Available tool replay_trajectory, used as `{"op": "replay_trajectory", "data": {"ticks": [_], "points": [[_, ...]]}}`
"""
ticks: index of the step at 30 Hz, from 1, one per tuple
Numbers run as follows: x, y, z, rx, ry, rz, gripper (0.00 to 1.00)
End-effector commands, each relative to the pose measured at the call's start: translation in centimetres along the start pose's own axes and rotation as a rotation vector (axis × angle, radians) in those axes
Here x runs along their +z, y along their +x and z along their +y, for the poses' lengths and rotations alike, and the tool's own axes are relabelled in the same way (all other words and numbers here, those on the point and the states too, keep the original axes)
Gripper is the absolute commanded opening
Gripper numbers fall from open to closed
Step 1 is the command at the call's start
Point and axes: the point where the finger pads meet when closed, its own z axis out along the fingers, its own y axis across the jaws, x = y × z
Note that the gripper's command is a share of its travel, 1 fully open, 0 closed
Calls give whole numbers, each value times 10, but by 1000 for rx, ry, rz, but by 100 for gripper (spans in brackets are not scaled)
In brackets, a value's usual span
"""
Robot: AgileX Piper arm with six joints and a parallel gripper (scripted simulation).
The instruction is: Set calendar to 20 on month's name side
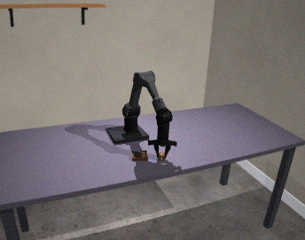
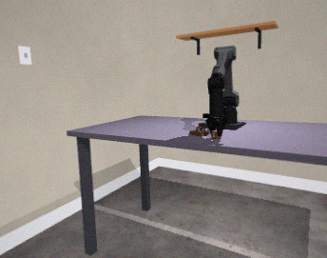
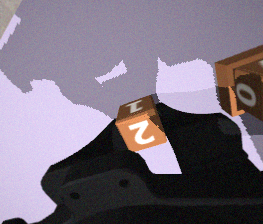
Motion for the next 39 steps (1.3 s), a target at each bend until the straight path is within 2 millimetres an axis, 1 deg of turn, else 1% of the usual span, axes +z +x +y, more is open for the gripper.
{"op": "replay_trajectory", "data": {"ticks": [1,29,30,34,35,37,38,39], "points": [[1,0,-1,3,1,2,35],[1,0,-1,3,1,2,35],[1,0,-1,3,1,2,41],[1,0,-1,3,1,2,41],[1,0,-1,3,1,2,46],[1,0,-1,3,1,2,46],[1,0,-1,3,1,2,51],[1,0,-1,3,1,2,51]]}}
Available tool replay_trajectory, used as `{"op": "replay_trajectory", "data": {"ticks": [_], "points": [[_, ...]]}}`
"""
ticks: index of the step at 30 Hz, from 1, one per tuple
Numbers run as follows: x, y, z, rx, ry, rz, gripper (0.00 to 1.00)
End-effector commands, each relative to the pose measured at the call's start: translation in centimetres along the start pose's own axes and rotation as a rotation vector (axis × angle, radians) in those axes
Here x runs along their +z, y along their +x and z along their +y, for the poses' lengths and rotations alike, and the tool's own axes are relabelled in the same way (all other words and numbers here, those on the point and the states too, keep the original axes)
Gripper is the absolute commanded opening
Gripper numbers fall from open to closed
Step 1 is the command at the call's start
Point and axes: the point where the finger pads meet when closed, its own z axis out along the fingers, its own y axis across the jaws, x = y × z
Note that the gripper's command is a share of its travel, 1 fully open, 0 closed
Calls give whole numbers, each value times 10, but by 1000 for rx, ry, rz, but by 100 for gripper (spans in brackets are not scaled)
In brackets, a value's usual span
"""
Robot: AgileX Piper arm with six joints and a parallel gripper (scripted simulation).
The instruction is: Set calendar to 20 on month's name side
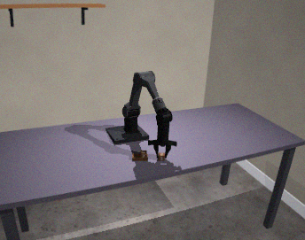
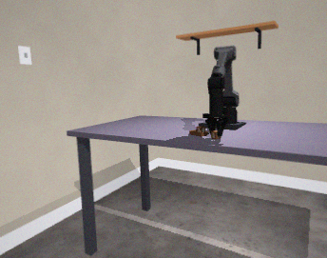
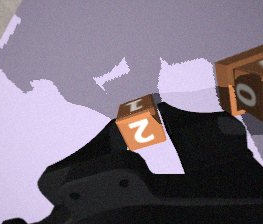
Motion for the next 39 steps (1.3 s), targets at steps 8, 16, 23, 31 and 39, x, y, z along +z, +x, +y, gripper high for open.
{"op": "replay_trajectory", "data": {"ticks": [8,16,23,31,39], "points": [[1,0,-1,3,1,2,61],[1,0,-1,3,1,2,61],[-13,-1,0,3,-2,-3,61],[-41,-1,0,3,-2,-3,61],[-81,-1,0,3,-2,-3,61]]}}
